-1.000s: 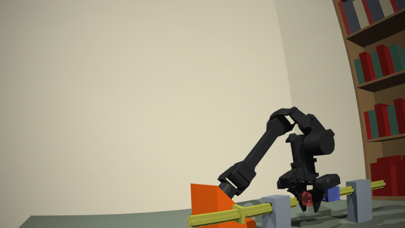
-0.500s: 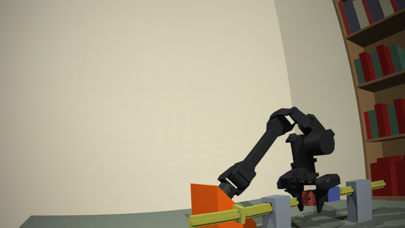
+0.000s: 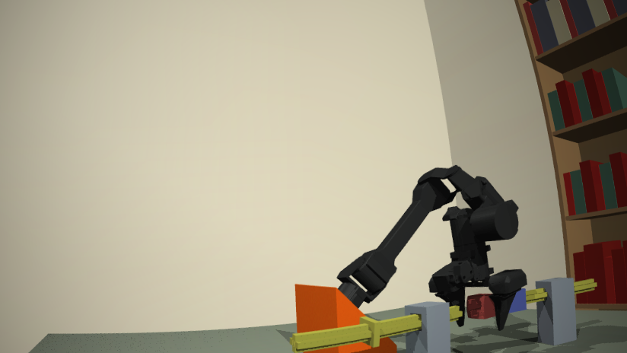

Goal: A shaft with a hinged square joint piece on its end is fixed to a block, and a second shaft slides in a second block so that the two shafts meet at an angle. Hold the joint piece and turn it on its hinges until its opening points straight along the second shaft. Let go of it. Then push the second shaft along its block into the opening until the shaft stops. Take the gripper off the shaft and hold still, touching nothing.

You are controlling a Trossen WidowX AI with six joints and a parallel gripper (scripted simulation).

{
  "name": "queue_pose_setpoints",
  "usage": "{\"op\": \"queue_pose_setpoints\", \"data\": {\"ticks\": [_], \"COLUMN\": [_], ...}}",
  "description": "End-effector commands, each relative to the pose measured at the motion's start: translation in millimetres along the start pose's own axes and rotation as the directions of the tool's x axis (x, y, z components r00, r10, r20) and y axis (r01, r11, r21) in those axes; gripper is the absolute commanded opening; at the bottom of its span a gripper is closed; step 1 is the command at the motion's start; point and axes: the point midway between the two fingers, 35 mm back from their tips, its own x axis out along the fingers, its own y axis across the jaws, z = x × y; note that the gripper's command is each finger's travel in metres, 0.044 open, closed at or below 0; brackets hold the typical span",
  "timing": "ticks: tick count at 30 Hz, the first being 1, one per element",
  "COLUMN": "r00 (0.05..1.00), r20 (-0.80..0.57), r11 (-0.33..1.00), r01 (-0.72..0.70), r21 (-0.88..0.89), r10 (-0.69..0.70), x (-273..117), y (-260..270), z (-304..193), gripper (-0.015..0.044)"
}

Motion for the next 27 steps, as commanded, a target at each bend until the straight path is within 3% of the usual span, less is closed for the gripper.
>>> {"op": "queue_pose_setpoints", "data": {"ticks": [1, 10, 18, 27], "r00": [0.999, 0.948, 0.947, 0.954], "r20": [0.047, 0.319, 0.322, 0.297], "r11": [1.0, 1.0, 1.0, 0.951], "r01": [0.002, 0.0, 0.004, 0.056], "r21": [0.0, 0.002, -0.019, -0.304], "r10": [-0.002, 0.0, 0.002, 0.039], "x": [-3.5, -27.6, -30.6, -63.9], "y": [0.3, 0.1, 0.4, 3.9], "z": [-0.9, -8.4, -8.7, -10.0], "gripper": [0.044, 0.044, 0.044, 0.044]}}
